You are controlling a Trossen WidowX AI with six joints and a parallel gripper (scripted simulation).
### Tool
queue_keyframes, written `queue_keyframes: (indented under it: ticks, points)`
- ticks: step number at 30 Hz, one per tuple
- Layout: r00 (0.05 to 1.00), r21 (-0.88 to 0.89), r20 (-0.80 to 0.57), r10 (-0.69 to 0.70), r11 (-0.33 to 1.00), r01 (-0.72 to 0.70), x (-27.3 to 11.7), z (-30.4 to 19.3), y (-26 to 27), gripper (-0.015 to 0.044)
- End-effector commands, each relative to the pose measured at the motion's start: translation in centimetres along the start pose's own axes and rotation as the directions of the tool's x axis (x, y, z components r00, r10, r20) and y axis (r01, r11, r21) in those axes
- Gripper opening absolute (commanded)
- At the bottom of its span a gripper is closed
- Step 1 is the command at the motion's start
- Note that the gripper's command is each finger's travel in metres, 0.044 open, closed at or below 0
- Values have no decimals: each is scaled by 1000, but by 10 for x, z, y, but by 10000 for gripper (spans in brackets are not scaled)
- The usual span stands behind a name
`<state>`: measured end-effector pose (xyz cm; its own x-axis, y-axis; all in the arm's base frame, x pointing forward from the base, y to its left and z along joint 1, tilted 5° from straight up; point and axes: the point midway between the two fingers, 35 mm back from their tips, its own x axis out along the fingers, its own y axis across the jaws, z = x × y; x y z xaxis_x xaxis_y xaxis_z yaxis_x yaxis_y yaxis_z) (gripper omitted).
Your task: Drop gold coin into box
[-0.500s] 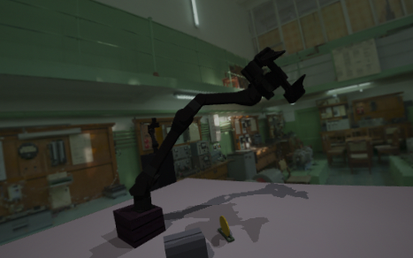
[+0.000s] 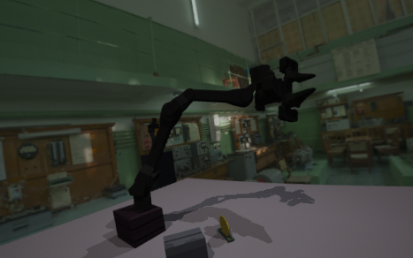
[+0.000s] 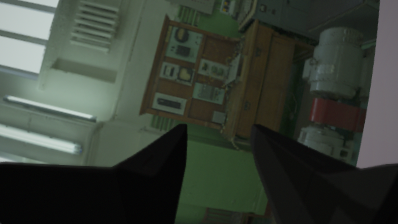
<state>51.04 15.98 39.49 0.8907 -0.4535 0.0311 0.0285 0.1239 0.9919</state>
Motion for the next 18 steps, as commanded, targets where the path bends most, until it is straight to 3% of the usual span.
queue_keyframes:
  ticks: [1,10,18]
  points:
    - [988,-225,-113,-103,972,75,1,-2,-37,161]
    - [819,-673,-297,-490,716,185,-29,20,-150,161]
    - [470,-890,-304,-829,423,171,-101,72,-248,161]
